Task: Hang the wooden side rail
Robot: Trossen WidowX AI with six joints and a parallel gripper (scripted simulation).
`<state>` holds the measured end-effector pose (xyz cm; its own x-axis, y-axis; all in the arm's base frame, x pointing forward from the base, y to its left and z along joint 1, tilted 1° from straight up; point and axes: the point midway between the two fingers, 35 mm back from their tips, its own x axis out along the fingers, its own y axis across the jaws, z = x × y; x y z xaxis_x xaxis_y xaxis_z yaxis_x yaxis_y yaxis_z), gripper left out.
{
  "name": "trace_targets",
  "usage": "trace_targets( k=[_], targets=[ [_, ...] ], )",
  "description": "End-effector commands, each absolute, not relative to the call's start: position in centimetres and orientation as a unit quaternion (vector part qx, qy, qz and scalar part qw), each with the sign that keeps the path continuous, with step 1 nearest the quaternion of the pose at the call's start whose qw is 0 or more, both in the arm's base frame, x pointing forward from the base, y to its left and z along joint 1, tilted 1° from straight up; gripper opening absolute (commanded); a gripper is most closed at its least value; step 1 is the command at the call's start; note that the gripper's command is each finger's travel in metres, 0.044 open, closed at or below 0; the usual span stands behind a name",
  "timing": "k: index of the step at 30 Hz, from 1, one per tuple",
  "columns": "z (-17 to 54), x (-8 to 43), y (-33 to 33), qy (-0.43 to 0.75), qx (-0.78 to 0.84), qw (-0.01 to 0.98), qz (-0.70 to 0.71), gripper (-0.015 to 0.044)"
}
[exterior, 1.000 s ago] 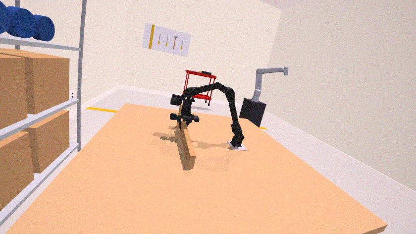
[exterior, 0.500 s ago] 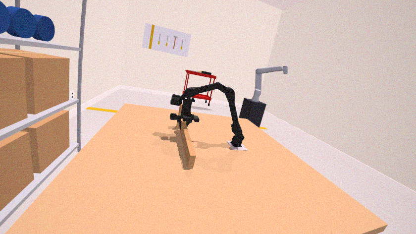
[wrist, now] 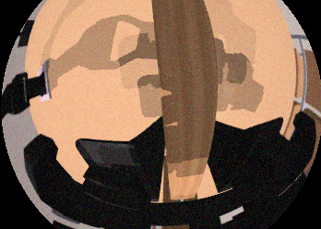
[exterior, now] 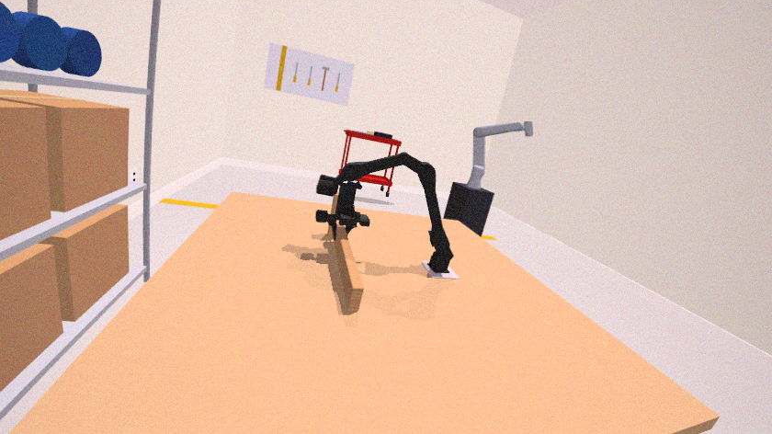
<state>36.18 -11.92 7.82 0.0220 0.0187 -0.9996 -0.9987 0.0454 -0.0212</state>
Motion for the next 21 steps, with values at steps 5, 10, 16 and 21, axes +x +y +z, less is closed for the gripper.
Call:
trace_targets(
  k=[5, 10, 16, 21],
  targets=[
    [8.14, 36.3, -12.15, 0.5, -0.493, 0.52, 0.486, 0.0],
    [8.17, 36.34, -12.2, 0.5, -0.493, 0.52, 0.486, 0.0],
    [8.2, 36.39, -12.25, 0.5, -0.493, 0.52, 0.486, 0.0],
    [8.19, 36.41, -12.31, 0.5, -0.493, 0.52, 0.486, 0.0]
  ],
)
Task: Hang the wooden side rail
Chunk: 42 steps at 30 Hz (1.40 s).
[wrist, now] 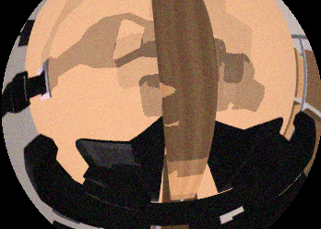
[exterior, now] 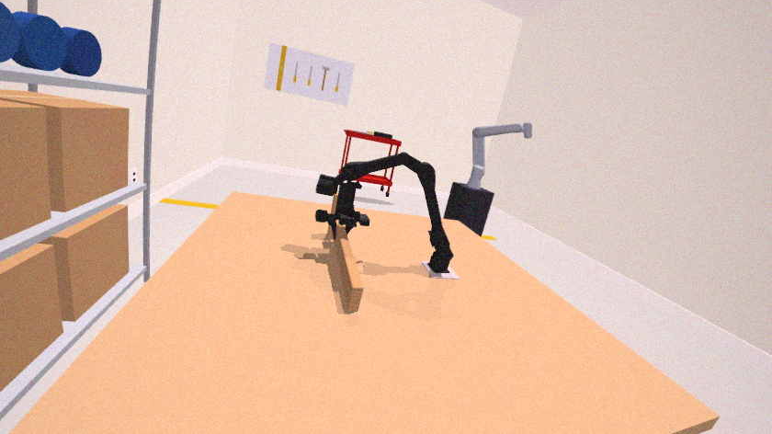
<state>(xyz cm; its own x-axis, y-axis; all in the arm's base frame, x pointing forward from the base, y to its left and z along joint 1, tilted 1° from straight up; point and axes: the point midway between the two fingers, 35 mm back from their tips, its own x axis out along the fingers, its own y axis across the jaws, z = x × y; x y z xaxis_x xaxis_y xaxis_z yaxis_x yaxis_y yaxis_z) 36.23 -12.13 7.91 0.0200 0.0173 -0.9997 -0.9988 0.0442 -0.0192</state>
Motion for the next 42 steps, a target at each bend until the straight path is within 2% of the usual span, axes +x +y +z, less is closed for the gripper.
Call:
trace_targets(
  k=[1, 42],
  targets=[
    [8.18, 36.4, -12.32, 0.5, -0.493, 0.52, 0.486, 0.0],
    [8.14, 36.27, -12.7, 0.5, -0.493, 0.52, 0.486, 0.0]
  ],
)
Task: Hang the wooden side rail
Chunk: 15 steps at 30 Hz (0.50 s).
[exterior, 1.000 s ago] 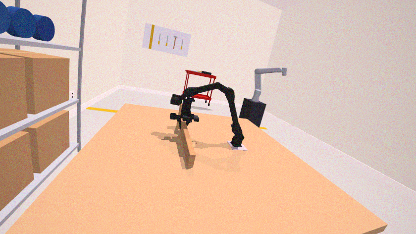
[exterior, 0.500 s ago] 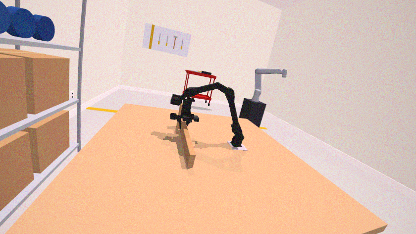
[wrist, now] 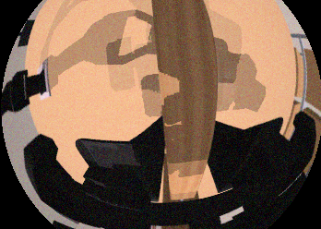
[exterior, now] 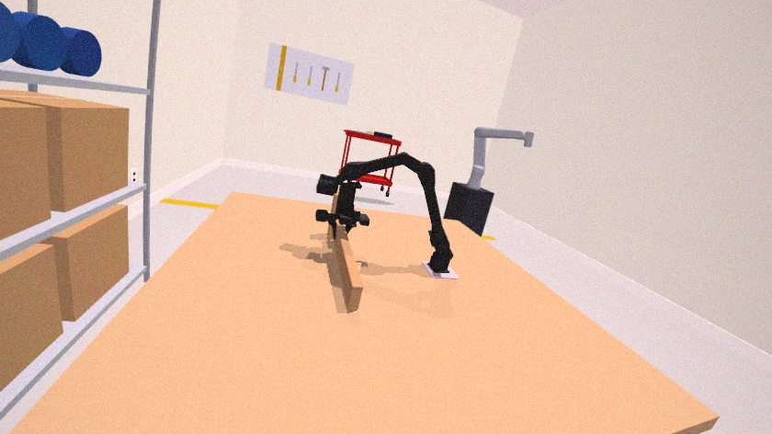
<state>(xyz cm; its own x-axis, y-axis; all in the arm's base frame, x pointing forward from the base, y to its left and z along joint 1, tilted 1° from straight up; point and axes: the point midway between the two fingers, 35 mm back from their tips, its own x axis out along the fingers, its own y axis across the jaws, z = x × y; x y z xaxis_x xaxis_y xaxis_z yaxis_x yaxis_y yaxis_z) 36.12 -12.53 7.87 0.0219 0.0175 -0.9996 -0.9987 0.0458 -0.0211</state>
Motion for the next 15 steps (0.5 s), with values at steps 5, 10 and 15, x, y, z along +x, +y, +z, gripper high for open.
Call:
trace_targets(
  k=[5, 10, 15],
  targets=[
    [8.18, 36.31, -12.74, 0.5, -0.493, 0.52, 0.486, 0.0],
    [8.19, 36.35, -12.8, 0.5, -0.493, 0.52, 0.486, 0.0],
    [8.16, 36.36, -12.85, 0.5, -0.493, 0.52, 0.486, 0.0]
  ],
)
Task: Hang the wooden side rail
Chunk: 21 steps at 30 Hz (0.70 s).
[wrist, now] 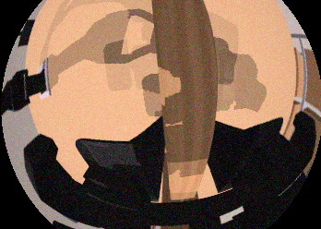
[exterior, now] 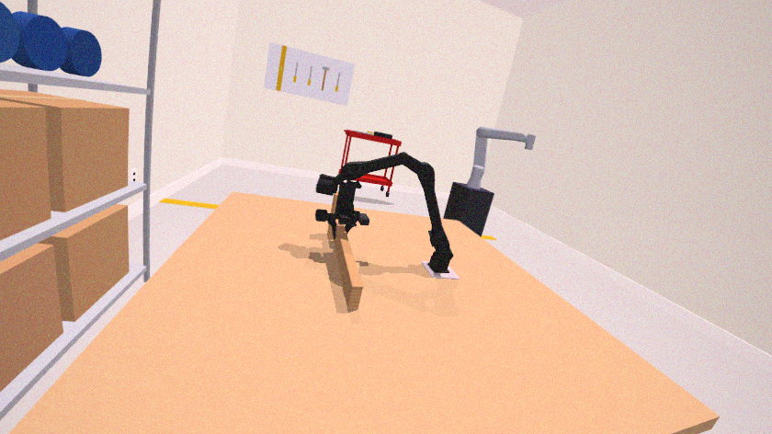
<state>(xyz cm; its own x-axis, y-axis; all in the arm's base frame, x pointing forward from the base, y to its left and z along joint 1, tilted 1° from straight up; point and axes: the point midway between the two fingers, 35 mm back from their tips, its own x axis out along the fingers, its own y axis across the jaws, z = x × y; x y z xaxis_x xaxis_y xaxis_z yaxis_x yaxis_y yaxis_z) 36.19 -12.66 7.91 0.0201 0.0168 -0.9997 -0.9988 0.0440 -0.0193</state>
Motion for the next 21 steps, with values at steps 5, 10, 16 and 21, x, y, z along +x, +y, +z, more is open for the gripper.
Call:
trace_targets(
  k=[5, 10, 16, 21],
  targets=[
    [8.11, 36.31, -12.9, 0.501, -0.493, 0.52, 0.486, 0.0],
    [8.05, 36.25, -12.96, 0.501, -0.493, 0.52, 0.486, 0.0],
    [7.98, 36.17, -13.02, 0.501, -0.493, 0.52, 0.486, 0.0],
    [7.98, 36.11, -13.07, 0.501, -0.493, 0.52, 0.486, 0.0]
  ],
)
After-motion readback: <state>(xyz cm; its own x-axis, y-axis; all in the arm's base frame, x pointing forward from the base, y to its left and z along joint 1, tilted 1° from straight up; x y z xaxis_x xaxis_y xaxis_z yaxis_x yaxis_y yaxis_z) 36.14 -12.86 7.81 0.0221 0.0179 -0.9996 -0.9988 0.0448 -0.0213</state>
